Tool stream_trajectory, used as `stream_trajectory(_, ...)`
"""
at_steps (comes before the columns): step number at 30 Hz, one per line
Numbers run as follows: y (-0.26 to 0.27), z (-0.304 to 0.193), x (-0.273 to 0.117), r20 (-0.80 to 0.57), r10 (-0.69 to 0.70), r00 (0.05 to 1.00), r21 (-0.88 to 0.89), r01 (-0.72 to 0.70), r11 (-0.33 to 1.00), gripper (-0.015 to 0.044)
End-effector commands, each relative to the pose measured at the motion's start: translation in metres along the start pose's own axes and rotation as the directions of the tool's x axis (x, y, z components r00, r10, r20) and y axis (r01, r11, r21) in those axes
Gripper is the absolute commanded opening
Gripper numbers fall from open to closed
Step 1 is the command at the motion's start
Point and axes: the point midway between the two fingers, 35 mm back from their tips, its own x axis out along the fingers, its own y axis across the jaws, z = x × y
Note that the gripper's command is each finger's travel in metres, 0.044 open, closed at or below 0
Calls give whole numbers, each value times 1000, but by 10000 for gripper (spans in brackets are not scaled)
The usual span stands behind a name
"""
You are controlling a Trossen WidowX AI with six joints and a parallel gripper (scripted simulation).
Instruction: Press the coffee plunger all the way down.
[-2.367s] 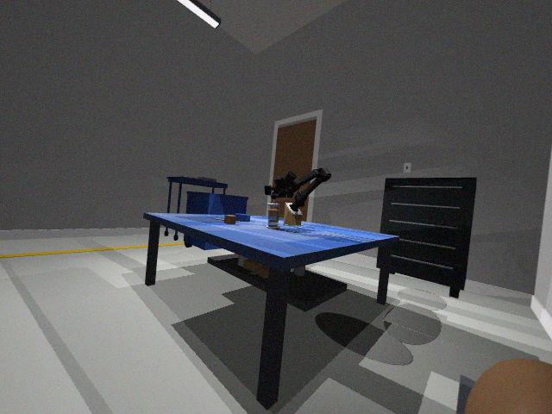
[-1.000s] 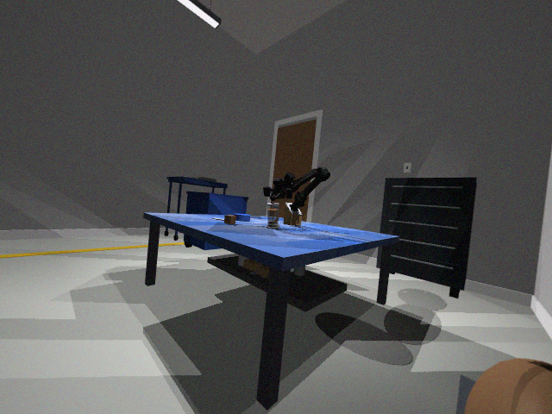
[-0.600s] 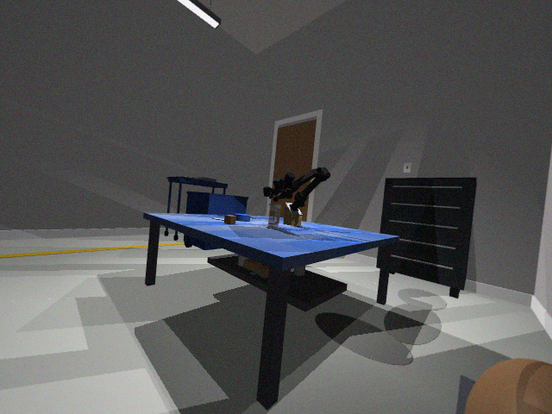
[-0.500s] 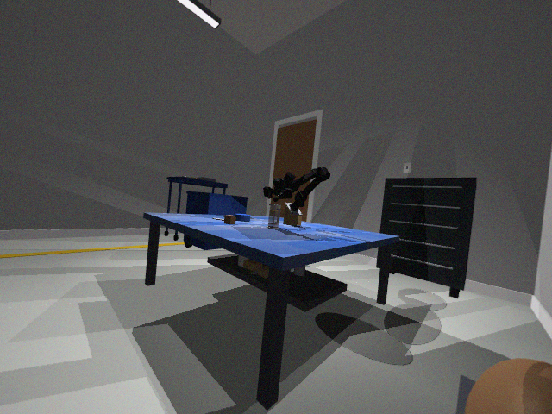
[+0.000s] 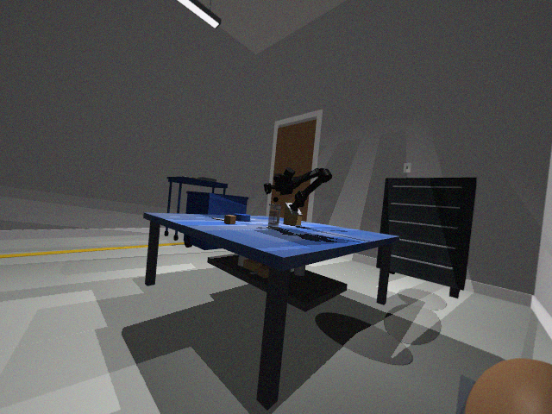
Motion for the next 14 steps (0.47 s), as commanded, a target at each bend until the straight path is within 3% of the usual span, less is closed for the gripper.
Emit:
stream_trajectory(1, 9, 31, -34, 12, 7, 1000, -17, -7, 1000, 440)
stream_trajectory(14, 9, 33, -40, 12, 7, 1000, -15, -7, 1000, 440)
